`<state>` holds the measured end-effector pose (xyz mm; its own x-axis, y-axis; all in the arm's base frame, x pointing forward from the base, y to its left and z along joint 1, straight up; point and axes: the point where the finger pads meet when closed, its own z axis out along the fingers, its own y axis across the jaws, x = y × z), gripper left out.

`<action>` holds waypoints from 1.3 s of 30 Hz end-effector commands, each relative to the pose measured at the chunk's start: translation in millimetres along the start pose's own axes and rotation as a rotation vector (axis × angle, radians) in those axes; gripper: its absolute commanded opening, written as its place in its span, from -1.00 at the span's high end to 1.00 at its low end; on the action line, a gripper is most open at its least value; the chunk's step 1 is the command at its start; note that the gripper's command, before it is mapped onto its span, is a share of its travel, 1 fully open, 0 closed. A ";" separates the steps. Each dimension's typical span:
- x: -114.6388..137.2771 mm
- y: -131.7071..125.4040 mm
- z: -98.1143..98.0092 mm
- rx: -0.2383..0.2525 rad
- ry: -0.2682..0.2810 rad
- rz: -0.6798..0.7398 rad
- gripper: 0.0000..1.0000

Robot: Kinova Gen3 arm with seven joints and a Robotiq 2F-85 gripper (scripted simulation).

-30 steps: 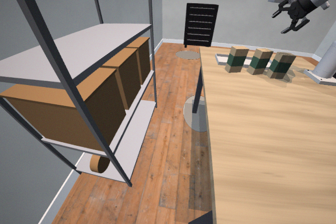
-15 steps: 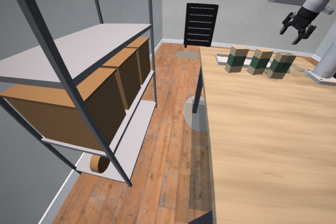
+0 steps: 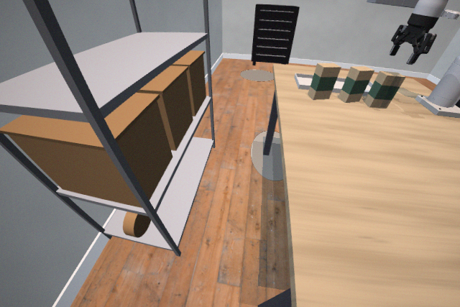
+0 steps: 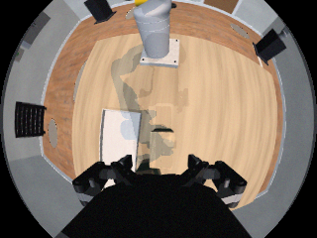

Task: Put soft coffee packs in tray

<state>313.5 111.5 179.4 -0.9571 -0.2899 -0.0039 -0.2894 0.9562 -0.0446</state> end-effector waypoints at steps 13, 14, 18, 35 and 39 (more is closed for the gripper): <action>0.6 0.6 -0.2 -0.041 -0.003 0.047 -1.00; 0.6 0.6 -0.2 -0.041 -0.003 0.047 -1.00; 0.6 0.6 -0.2 -0.041 -0.003 0.047 -1.00; 0.6 0.6 -0.2 -0.041 -0.003 0.047 -0.63; 0.6 0.6 -0.2 -0.041 -0.003 0.047 -0.63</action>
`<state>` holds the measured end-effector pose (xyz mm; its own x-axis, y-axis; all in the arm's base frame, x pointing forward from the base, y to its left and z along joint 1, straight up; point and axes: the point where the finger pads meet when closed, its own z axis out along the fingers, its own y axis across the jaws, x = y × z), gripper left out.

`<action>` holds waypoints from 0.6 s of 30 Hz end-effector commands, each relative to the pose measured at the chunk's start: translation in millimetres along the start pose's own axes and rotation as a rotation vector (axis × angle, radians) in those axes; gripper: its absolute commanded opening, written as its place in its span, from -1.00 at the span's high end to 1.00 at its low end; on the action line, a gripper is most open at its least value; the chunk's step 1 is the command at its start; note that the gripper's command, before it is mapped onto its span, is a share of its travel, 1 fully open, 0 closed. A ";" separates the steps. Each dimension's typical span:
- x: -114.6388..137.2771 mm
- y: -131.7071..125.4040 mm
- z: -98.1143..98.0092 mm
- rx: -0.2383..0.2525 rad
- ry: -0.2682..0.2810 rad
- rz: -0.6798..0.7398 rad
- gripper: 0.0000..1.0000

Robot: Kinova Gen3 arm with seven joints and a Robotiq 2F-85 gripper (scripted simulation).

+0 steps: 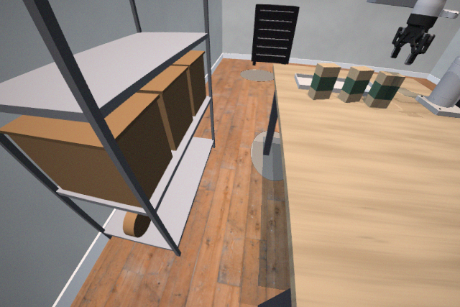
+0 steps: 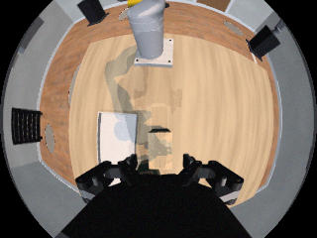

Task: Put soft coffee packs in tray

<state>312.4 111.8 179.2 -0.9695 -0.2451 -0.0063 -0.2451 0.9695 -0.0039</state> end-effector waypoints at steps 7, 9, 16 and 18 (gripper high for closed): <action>-0.4 0.0 7.6 0.000 -0.001 0.000 -0.63; -0.5 -0.1 16.3 0.000 -0.001 0.000 -0.63; -0.6 -0.3 37.4 0.000 -0.001 0.000 -0.63; -0.6 -0.3 37.5 0.000 -0.001 0.000 -0.63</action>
